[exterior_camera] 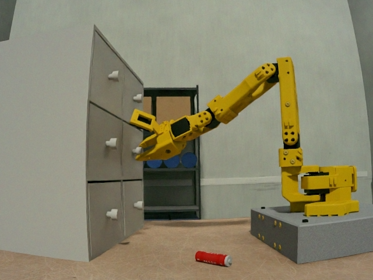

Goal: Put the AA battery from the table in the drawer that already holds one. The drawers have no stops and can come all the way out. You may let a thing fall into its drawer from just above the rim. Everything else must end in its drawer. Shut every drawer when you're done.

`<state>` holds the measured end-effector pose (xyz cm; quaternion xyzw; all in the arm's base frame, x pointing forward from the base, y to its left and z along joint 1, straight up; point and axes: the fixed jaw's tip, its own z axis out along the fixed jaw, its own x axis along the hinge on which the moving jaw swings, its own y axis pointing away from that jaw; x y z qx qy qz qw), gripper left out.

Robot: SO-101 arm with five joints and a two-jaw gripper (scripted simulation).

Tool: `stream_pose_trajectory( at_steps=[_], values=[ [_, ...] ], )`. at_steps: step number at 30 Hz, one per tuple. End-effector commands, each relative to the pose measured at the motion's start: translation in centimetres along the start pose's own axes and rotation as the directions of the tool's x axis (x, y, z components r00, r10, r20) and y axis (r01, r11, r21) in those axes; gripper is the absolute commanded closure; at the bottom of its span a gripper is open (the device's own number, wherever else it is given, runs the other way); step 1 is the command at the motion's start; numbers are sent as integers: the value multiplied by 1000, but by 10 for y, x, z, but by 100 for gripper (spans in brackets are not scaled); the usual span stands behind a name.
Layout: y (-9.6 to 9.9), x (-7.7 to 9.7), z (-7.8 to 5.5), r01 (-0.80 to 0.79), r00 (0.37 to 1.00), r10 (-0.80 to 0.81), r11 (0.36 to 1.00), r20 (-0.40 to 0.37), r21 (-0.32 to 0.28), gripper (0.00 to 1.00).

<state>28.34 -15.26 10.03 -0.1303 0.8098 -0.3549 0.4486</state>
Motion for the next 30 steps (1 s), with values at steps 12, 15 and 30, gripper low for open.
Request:
stream_pose_trajectory(
  at_steps=[12,15,30],
  values=[
    [1,-3,1,9,1000,-9,1000,12,-2,87],
    [1,-3,1,9,1000,-9,1000,12,-1,89],
    [1,-3,1,9,1000,-9,1000,12,-2,98]
  ],
)
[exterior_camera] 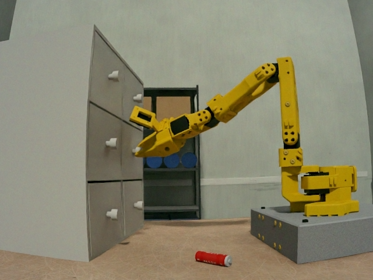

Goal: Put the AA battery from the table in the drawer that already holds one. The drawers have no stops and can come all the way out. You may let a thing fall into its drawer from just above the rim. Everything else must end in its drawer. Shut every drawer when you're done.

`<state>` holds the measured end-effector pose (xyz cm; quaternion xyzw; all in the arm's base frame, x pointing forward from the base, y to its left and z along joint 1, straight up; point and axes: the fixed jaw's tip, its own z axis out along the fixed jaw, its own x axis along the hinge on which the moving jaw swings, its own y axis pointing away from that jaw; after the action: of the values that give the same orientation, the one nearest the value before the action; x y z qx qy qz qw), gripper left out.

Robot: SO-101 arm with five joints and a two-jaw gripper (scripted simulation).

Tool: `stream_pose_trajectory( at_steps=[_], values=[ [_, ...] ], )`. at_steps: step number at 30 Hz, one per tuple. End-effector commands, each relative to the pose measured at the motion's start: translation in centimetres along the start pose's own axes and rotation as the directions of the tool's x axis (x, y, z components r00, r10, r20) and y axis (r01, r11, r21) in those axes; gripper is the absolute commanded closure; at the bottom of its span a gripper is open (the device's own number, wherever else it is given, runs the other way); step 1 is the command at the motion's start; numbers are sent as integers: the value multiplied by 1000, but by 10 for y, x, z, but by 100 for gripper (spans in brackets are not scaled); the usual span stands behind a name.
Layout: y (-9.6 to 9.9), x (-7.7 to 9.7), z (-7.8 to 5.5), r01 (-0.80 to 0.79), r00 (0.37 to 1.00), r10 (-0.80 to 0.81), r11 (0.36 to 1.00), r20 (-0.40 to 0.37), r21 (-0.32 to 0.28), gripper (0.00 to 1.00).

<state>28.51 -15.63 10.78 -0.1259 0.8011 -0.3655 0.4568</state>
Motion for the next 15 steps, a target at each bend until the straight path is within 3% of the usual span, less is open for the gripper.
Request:
stream_pose_trajectory(
  at_steps=[1,15],
  values=[
    [9,1,1,10,1000,-10,999,-3,-31,99],
    [9,1,1,10,1000,-10,999,-3,-31,100]
  ],
)
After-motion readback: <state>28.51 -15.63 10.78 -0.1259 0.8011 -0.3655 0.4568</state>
